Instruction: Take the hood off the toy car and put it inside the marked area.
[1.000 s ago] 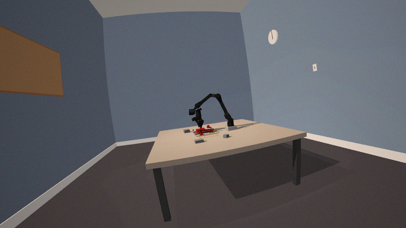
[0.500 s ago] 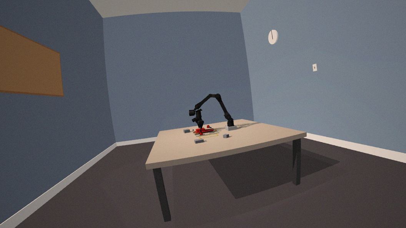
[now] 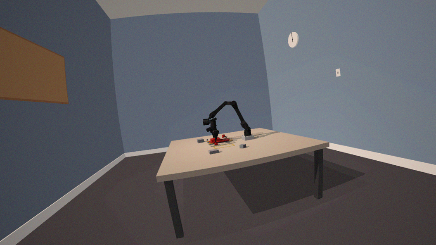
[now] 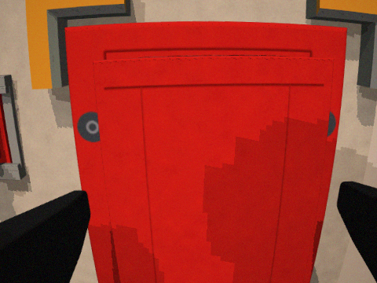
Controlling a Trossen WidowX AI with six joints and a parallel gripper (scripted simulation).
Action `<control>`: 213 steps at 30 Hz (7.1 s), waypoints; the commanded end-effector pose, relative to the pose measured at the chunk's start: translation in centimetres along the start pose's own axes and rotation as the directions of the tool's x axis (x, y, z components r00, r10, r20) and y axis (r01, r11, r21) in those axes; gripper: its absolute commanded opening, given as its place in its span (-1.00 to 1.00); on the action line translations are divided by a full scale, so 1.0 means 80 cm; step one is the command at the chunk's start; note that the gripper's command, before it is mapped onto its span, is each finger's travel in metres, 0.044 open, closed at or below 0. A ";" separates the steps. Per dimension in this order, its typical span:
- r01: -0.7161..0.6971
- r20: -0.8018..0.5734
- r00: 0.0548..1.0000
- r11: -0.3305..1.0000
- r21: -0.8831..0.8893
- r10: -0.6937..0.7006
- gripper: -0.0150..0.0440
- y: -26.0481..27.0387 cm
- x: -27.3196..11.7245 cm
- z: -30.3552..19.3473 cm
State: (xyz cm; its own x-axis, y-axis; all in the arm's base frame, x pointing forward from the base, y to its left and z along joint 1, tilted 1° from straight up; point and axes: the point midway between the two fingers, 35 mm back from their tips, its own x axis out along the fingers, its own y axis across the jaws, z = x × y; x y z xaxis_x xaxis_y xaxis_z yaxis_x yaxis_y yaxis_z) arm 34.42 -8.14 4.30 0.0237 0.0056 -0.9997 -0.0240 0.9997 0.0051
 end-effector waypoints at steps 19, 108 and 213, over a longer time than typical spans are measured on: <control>0.000 0.000 1.000 1.000 0.000 0.000 0.73 0.000 0.010 0.000; -0.008 -0.002 1.000 1.000 0.002 0.008 -0.49 0.125 -0.077 0.002; -0.018 -0.003 1.000 1.000 0.000 0.018 -0.49 0.263 0.011 -0.041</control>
State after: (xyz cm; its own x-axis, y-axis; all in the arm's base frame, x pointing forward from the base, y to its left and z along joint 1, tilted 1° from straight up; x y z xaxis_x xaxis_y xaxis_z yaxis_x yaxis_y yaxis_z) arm 30.82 12.85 3.90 0.0235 0.0229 -0.9995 -0.0273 0.9994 0.0222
